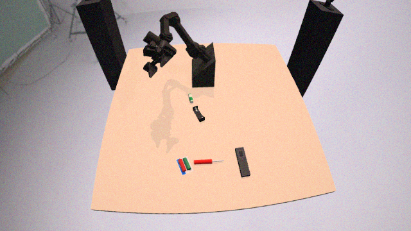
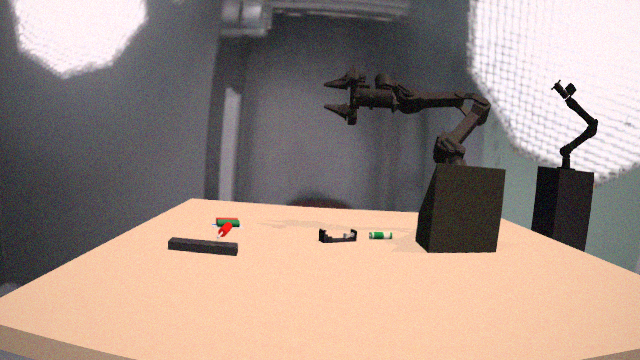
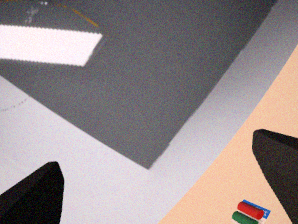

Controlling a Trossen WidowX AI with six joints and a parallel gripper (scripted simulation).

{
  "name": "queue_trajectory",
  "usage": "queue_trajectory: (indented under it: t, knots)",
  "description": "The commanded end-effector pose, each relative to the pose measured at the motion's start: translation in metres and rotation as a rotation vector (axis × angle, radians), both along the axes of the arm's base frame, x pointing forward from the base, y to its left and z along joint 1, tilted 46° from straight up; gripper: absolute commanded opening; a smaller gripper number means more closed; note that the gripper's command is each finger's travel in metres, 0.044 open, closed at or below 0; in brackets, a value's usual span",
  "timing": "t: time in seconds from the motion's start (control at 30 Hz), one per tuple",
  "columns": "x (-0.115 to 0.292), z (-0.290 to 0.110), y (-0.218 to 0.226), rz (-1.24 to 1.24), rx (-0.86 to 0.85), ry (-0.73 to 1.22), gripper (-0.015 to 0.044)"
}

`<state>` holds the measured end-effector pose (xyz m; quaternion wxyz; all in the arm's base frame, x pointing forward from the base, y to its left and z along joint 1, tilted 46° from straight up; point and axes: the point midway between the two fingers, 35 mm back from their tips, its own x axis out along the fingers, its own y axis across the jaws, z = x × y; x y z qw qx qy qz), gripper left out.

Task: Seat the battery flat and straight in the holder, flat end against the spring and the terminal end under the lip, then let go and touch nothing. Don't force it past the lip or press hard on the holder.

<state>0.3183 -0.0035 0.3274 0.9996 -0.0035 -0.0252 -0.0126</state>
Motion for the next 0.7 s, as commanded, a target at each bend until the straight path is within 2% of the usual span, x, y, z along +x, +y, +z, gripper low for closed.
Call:
queue_trajectory:
  t: [0.0,0.1,0.2,0.4,0.57,0.67]
  knots:
    - [0.002,-0.006,-0.002,-0.013,-0.006,0.019,0.0374]
    - [0.014,-0.079,-0.033,-0.169,-0.100,0.276,0.0295]
    - [0.013,-0.118,-0.049,-0.242,-0.160,0.418,0.0229]
    - [-0.022,-0.218,-0.091,-0.407,-0.367,0.855,0.0229]
    - [-0.082,-0.283,-0.121,-0.477,-0.588,1.266,0.0229]
    - [-0.124,-0.308,-0.133,-0.477,-0.733,1.515,0.0229]
